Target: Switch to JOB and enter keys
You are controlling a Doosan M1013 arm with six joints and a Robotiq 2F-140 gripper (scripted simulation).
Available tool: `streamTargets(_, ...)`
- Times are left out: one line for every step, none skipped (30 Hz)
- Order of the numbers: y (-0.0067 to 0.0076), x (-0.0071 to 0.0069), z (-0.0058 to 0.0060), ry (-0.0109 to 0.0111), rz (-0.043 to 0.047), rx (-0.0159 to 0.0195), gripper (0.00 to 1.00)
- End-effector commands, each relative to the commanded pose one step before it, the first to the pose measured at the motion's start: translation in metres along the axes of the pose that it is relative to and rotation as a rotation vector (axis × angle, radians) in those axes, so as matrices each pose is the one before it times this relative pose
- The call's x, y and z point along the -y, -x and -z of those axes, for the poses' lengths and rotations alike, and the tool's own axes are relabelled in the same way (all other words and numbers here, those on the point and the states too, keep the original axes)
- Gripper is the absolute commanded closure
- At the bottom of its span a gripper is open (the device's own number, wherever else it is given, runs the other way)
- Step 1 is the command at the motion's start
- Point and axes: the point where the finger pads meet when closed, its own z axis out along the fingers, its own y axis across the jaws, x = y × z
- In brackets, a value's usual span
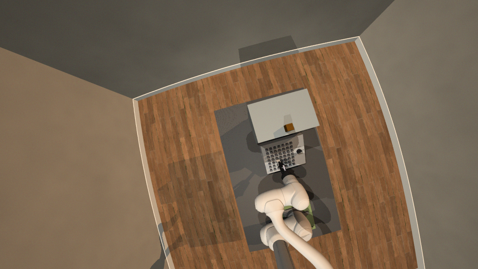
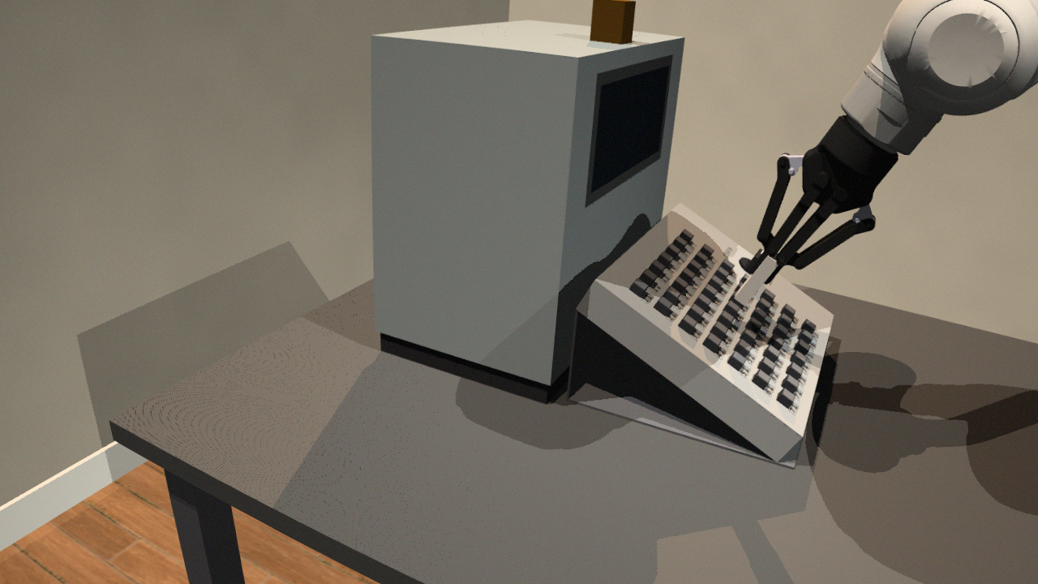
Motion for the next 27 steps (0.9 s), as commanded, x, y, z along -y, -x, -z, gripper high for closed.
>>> streamTargets(-0.00237, -0.00076, -0.00213, 0.00735, -0.00711, 0.00123, 1.00)
streamTargets(0.00000, 0.00000, 0.00000, 0.00000, 0.00000, 0.00000, 1.00)
streamTargets(0.00000, 0.00000, 0.00000, 0.00000, 0.00000, 0.00000, 1.00)
streamTargets(0.00000, 0.00000, -0.00087, 0.00001, 0.00000, 0.00000, 1.00)
streamTargets(0.00000, 0.00000, -0.00108, 0.00001, 0.00000, 0.00000, 1.00)
streamTargets(0.00000, 0.00000, -0.00128, 0.00001, 0.00000, 0.00000, 1.00)
streamTargets(0.00000, 0.00000, -0.00145, 0.00000, 0.00000, 0.00000, 1.00)
streamTargets(0.00000, 0.00000, -0.00158, 0.00000, 0.00000, 0.00000, 1.00)
streamTargets(0.00000, 0.00000, -0.00167, 0.00000, 0.00000, 0.00000, 1.00)
streamTargets(0.00000, 0.00000, -0.00171, 0.00000, 0.00000, 0.00000, 1.00)
streamTargets(0.00000, 0.00000, -0.00171, 0.00000, 0.00000, 0.00000, 1.00)
streamTargets(0.00000, 0.00000, -0.00166, 0.00000, 0.00000, 0.00000, 1.00)
streamTargets(0.00000, 0.00000, -0.00156, 0.00000, 0.00000, 0.00000, 1.00)
streamTargets(0.00000, 0.00000, -0.00143, 0.00000, 0.00000, 0.00000, 1.00)
streamTargets(0.00000, 0.00000, -0.00125, 0.00000, 0.00000, 0.00000, 1.00)
streamTargets(0.00000, 0.00000, -0.00106, 0.00000, 0.00000, 0.00000, 1.00)
streamTargets(0.00000, 0.00000, -0.00085, 0.00000, 0.00000, 0.00000, 1.00)
streamTargets(0.00000, 0.00000, -0.00063, 0.00000, 0.00000, 0.00000, 1.00)
streamTargets(0.00000, 0.00000, 0.00000, 0.00000, 0.00000, 0.00000, 1.00)
streamTargets(0.00000, 0.00000, 0.00000, 0.00000, 0.00000, 0.00000, 1.00)
streamTargets(0.00000, 0.00000, -0.00042, 0.00000, 0.00000, 0.00000, 1.00)
streamTargets(0.00000, 0.00000, -0.00024, 0.00000, 0.00000, 0.00000, 1.00)
streamTargets(0.00000, 0.00000, -0.00010, 0.00000, 0.00000, 0.00000, 1.00)
streamTargets(0.00000, 0.00000, -0.00001, 0.00000, 0.00000, 0.00000, 1.00)
streamTargets(0.00000, 0.00000, 0.00000, 0.00000, 0.00000, 0.00000, 1.00)
streamTargets(0.00000, 0.00000, 0.00000, 0.00000, 0.00000, 0.00000, 1.00)
streamTargets(0.00000, 0.00000, 0.00000, 0.00000, 0.00000, 0.00000, 1.00)
